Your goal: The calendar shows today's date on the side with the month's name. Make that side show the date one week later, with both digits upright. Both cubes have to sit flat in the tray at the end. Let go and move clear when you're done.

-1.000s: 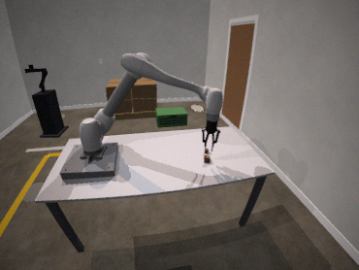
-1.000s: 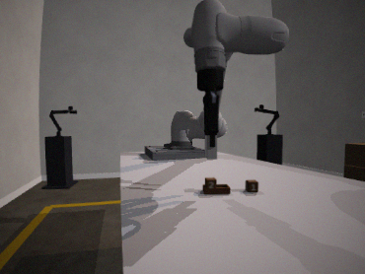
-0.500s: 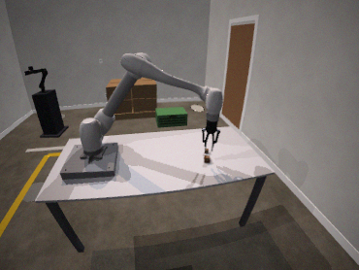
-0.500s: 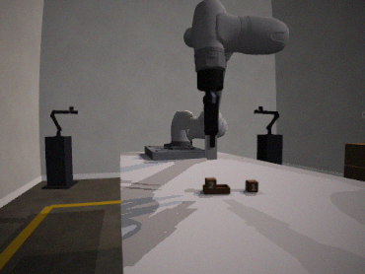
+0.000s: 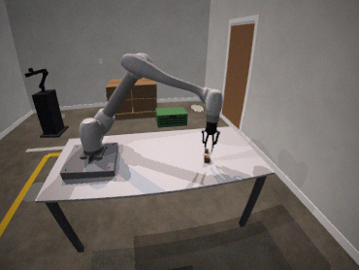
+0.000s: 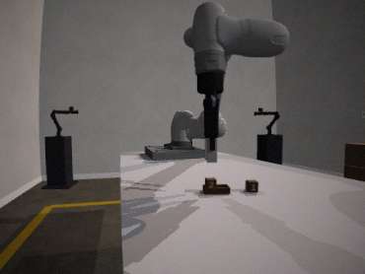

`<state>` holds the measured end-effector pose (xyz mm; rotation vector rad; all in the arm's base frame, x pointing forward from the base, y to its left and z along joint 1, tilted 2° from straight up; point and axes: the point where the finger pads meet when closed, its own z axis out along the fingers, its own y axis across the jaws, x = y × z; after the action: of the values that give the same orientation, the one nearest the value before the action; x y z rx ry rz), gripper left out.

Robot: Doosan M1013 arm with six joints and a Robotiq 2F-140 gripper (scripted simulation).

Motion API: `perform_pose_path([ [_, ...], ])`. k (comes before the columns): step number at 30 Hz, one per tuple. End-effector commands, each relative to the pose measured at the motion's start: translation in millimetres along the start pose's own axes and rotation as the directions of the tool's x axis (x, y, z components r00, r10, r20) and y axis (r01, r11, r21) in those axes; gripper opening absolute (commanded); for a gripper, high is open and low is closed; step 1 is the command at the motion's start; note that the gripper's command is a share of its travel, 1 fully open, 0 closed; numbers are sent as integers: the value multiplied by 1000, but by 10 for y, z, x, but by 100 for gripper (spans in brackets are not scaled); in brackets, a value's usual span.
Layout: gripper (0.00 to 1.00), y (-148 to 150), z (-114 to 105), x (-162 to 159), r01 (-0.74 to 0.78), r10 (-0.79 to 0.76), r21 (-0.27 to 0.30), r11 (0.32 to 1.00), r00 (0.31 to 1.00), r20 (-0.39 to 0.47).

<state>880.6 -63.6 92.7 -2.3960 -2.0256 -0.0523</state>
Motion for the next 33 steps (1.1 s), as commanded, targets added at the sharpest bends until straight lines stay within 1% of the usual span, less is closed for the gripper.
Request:
perform_pose_path([
  [1,35,0,30,0,0,0,0,1000,1000,0],
  [23,35,2,332,0,0,0,0,1000,1000,0],
  [33,35,2,403,1,0,0,0,1000,1000,0],
])
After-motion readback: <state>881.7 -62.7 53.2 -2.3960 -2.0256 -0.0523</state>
